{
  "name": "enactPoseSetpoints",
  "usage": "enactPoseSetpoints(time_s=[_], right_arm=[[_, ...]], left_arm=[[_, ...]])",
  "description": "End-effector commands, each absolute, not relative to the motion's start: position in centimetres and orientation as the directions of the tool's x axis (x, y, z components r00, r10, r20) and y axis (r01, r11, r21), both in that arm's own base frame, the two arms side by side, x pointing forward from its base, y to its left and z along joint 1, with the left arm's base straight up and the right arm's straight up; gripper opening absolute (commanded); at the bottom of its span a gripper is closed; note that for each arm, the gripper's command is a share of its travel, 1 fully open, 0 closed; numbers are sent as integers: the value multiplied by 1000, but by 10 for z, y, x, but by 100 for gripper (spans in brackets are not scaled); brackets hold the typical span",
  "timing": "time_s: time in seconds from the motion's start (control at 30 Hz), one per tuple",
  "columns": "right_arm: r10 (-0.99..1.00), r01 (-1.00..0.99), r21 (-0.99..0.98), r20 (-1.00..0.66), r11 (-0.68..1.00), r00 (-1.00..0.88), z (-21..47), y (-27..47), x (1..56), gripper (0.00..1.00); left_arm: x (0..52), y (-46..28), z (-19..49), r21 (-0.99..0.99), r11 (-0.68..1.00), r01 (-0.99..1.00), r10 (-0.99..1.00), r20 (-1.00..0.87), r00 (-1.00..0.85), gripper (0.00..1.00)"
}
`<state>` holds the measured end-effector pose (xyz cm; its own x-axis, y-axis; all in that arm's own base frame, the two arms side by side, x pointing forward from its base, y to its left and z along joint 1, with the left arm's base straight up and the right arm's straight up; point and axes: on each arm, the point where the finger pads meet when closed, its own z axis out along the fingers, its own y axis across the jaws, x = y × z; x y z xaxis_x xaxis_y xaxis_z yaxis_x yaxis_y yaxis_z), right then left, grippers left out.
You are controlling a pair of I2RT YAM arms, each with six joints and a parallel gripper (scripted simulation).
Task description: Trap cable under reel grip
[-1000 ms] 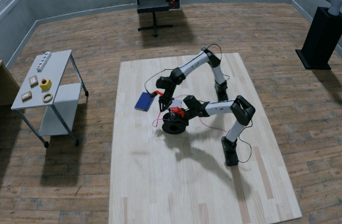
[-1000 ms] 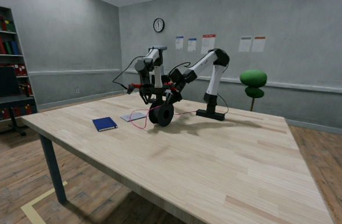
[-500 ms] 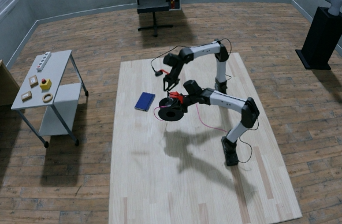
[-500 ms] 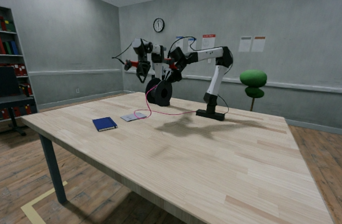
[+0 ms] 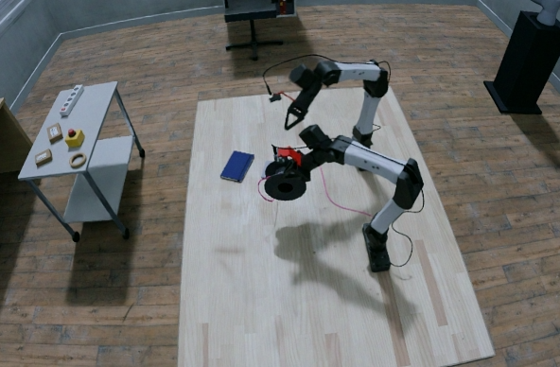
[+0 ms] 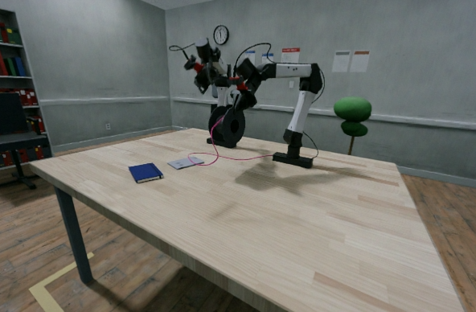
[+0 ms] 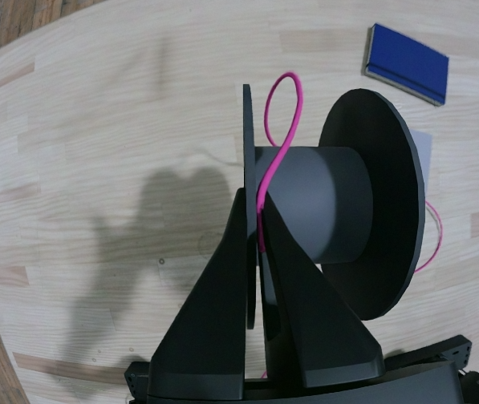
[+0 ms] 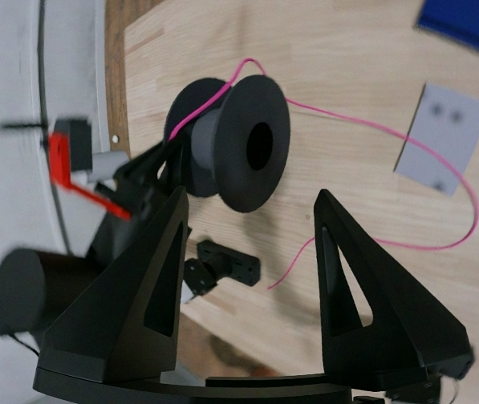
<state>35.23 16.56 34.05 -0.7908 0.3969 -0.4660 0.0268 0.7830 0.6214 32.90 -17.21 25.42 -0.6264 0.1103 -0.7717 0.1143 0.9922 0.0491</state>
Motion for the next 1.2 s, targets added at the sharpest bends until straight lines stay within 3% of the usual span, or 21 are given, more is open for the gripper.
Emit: enactPoseSetpoints(time_s=[0.0,0.1,0.3,0.57,0.83,1.17], right_arm=[[285,-227,535,-708,814,-646,387,170,342,65],[263,-269,508,-747,818,-610,396,171,339,65],[156,-492,316,-928,811,-338,449,175,290,65],[106,-599,84,-994,796,2,498,164,232,65],[103,-620,13,-989,785,109,508,158,208,65],[111,-633,22,-989,774,101,508,158,201,65]], left_arm=[[335,-172,287,24,995,100,79,-798,-597,0],[335,-172,289,26,995,100,81,-796,-600,0],[336,-173,316,17,995,99,72,-805,-589,0],[339,-175,334,8,995,101,65,-815,-576,0],[341,-176,341,-9,995,101,49,-829,-556,0],[342,-175,352,-6,995,100,52,-826,-561,0]])
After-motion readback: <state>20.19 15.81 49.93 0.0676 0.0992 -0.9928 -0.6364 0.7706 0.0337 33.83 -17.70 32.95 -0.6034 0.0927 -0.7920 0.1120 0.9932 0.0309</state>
